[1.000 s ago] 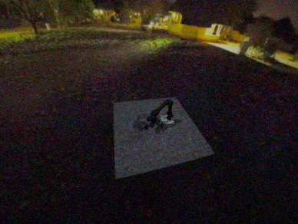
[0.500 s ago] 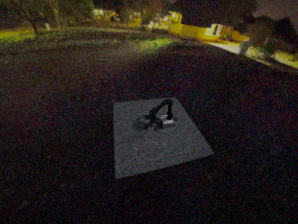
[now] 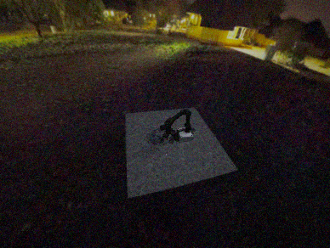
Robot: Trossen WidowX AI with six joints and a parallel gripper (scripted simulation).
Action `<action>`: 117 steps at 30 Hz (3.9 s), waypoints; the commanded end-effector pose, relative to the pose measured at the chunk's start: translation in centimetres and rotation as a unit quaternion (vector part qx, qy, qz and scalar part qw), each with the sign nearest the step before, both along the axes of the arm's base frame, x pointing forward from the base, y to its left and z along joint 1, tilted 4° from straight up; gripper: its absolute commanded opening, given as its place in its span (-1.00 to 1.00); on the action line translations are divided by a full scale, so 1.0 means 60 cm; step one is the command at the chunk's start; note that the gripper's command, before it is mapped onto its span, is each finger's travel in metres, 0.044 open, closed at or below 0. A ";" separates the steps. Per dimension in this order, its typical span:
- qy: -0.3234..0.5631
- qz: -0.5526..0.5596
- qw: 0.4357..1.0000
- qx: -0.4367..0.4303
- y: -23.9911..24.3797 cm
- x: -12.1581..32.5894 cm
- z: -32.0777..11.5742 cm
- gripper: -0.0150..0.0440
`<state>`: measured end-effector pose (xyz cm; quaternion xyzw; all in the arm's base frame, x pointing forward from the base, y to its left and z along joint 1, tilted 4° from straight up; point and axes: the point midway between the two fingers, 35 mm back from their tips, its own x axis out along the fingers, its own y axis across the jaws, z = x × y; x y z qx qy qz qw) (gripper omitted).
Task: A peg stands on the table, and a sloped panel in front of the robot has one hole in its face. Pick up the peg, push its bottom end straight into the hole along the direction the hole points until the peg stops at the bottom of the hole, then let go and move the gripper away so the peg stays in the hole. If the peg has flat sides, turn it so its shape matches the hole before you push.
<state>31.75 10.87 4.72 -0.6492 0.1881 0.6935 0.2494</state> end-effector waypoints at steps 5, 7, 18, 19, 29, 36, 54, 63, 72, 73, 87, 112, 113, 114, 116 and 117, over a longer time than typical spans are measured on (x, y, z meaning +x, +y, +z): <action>-0.007 -0.002 1.000 0.018 -0.015 0.011 0.005 -0.49; -0.008 -0.003 1.000 0.022 -0.018 0.014 0.005 -0.49; -0.017 -0.006 0.999 0.042 -0.038 0.026 0.011 -0.49; -0.018 -0.006 0.999 0.043 -0.040 0.027 0.011 -0.49; -0.028 -0.009 0.998 0.061 -0.059 0.037 0.016 -0.49; -0.035 -0.010 0.997 0.072 -0.073 0.044 0.020 -0.49; -0.059 -0.014 0.993 0.100 -0.111 0.060 0.031 -0.49; -0.072 -0.016 0.991 0.113 -0.130 0.067 0.037 -0.49; -0.087 -0.017 0.988 0.125 -0.151 0.073 0.043 -0.49; -0.089 -0.017 0.988 0.126 -0.153 0.074 0.043 -0.49; -0.114 -0.019 0.983 0.142 -0.185 0.082 0.053 -0.49; -0.151 -0.021 0.975 0.160 -0.222 0.098 0.049 -0.49; -0.152 -0.021 0.975 0.160 -0.222 0.099 0.046 -0.49; -0.152 -0.021 0.975 0.160 -0.221 0.101 0.043 -0.49; -0.154 -0.021 0.975 0.161 -0.219 0.104 0.036 -0.49; -0.155 -0.021 0.974 0.161 -0.218 0.105 0.033 -0.49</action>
